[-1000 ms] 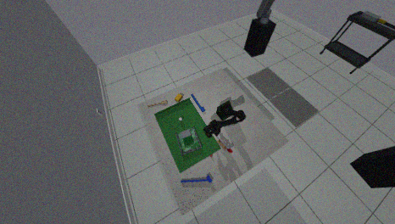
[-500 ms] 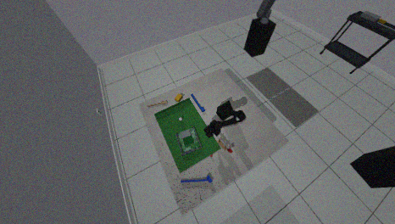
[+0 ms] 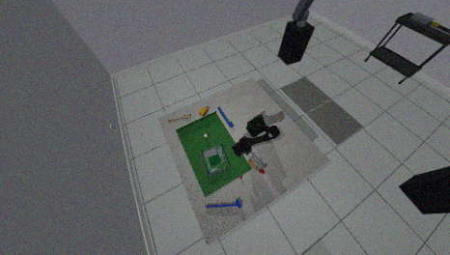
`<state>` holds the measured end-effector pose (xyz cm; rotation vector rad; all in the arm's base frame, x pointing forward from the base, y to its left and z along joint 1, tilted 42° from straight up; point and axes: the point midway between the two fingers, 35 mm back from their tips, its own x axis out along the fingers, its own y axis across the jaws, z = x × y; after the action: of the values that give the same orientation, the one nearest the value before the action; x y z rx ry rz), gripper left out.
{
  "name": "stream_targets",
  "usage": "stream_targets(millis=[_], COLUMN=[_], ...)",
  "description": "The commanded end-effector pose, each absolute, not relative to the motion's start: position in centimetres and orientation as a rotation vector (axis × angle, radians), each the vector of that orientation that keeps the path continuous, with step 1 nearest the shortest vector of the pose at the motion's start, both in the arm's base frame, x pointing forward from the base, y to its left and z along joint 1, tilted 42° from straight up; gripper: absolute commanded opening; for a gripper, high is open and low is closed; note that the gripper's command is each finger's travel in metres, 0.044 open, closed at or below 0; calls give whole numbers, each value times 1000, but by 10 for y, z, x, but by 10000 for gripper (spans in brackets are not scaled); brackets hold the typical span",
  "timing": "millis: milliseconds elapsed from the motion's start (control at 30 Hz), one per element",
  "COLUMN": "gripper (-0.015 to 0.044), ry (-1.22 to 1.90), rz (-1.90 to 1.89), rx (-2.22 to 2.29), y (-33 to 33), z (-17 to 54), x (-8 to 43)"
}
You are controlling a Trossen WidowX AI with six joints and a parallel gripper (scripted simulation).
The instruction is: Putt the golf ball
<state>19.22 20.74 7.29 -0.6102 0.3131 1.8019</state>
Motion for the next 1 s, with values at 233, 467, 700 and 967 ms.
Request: stream_targets(millis=[233,467,700,967], gripper=[0,0,0,0], ry=[315,316,311,490], rz=[1796,1797,1799,1715], rx=[-625,-622,-613,-533], y=[181,160,144,129], z=[100,125,147,123], x=[205,208,207,232])
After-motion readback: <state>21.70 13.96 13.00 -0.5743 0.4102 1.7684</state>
